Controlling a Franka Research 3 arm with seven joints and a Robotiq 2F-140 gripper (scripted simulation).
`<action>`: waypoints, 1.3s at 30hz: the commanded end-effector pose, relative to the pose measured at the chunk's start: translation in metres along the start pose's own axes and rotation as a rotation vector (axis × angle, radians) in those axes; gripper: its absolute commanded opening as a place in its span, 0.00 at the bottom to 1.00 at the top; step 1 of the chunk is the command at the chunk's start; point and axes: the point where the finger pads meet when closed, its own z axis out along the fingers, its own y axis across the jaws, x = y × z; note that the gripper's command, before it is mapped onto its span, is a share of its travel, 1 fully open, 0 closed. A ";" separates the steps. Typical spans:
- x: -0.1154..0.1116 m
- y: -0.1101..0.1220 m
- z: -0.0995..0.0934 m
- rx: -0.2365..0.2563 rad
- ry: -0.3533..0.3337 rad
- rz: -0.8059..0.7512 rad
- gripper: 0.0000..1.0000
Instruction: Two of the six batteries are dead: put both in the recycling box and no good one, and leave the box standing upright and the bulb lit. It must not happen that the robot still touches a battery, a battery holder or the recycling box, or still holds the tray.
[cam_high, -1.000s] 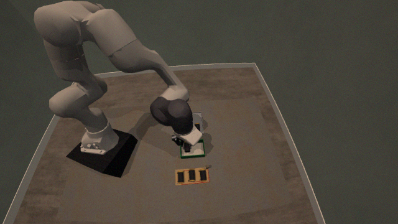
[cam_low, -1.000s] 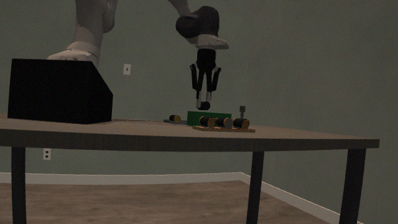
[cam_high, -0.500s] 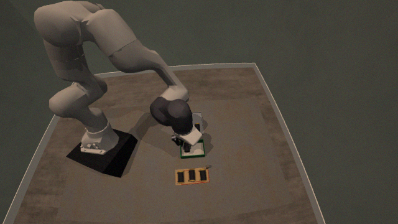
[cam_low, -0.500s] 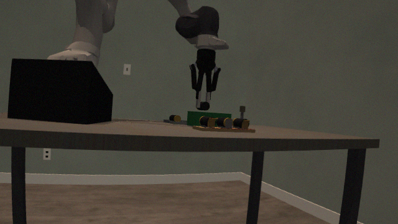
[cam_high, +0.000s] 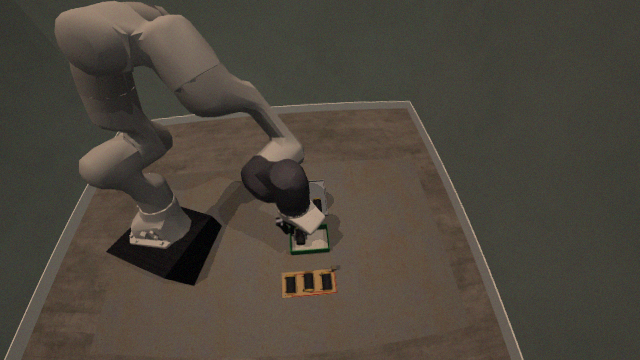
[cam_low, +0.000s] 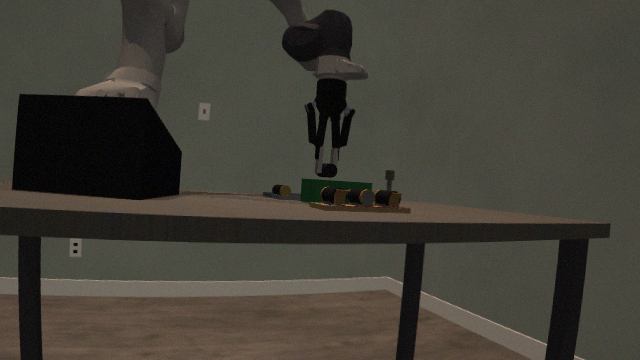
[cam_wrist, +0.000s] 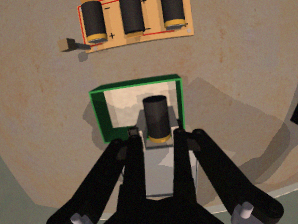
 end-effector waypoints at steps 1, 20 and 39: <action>0.000 -0.001 -0.001 0.004 0.001 0.001 0.16; 0.000 -0.001 0.012 0.004 0.001 0.001 0.16; 0.000 -0.001 0.064 0.004 0.001 0.001 0.16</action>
